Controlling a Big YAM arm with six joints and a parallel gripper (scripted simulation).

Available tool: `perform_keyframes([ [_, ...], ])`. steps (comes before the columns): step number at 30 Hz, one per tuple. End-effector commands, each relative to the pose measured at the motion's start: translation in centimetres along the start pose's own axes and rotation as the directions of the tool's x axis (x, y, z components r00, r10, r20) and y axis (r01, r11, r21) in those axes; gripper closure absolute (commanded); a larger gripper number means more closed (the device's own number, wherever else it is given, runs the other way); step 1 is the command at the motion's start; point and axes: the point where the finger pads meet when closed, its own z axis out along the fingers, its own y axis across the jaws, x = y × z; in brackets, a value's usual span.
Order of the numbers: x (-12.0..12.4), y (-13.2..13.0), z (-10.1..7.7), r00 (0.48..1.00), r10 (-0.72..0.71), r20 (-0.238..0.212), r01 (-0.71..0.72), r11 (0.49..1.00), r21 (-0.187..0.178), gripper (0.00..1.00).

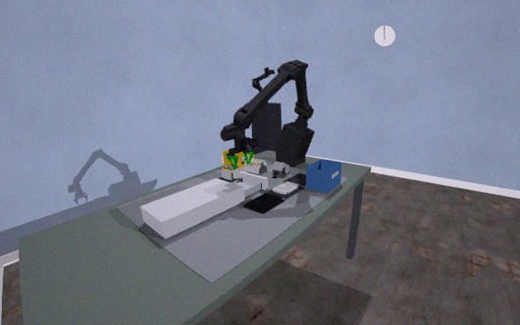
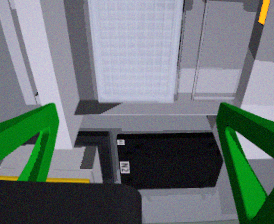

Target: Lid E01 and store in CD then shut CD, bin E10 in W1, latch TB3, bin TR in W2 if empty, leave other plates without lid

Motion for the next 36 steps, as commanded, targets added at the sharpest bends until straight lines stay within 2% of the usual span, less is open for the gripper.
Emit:
perform_keyframes([
  [1, -0.2, -1.7, -1.7, 1.000, -0.011, 0.002, 0.011, 0.999, 0.042, 0.00],
  [5, -0.2, -1.7, -1.7, 1.000, -0.011, 0.002, 0.011, 0.999, 0.042, 0.00],
  [6, 0.7, -0.8, -2.6, 1.000, -0.011, 0.002, 0.011, 0.998, 0.059, 1.00],
  [36, -0.6, 10.3, 0.0, 1.000, -0.018, 0.003, 0.017, 0.999, 0.041, 1.00],
])
